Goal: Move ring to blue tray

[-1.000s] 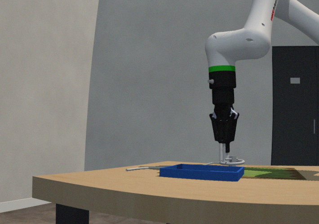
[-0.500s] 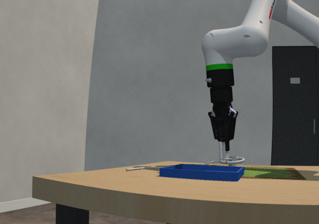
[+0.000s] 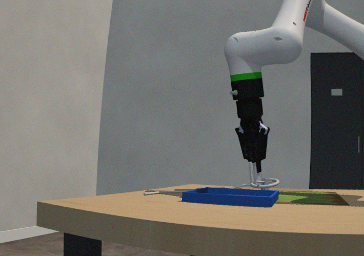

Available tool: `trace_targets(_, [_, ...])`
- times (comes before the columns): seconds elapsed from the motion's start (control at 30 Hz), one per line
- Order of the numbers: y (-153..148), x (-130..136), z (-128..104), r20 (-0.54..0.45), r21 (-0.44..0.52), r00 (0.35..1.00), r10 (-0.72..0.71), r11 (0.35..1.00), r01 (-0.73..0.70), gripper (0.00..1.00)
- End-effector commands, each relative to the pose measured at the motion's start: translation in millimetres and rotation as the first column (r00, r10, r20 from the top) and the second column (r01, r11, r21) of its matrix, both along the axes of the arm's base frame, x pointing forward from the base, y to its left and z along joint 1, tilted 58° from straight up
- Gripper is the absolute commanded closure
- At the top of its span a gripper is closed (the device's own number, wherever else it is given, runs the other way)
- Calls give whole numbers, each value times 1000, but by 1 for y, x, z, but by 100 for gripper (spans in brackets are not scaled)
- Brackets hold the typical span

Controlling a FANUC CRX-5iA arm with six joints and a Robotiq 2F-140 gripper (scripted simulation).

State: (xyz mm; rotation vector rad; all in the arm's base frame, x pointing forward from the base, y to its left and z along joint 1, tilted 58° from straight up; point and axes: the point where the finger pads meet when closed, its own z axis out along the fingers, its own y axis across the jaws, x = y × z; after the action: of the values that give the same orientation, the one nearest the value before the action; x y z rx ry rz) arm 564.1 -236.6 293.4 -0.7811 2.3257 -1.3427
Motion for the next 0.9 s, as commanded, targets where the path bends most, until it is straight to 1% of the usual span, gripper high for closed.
trace_targets(0.0, [2, -1, 2, -6, -13, 1000, -24, 1000, 24, 90])
trace_targets(0.87, [13, 2, 3, -17, -39, 998, -69, 997, 68, 90])
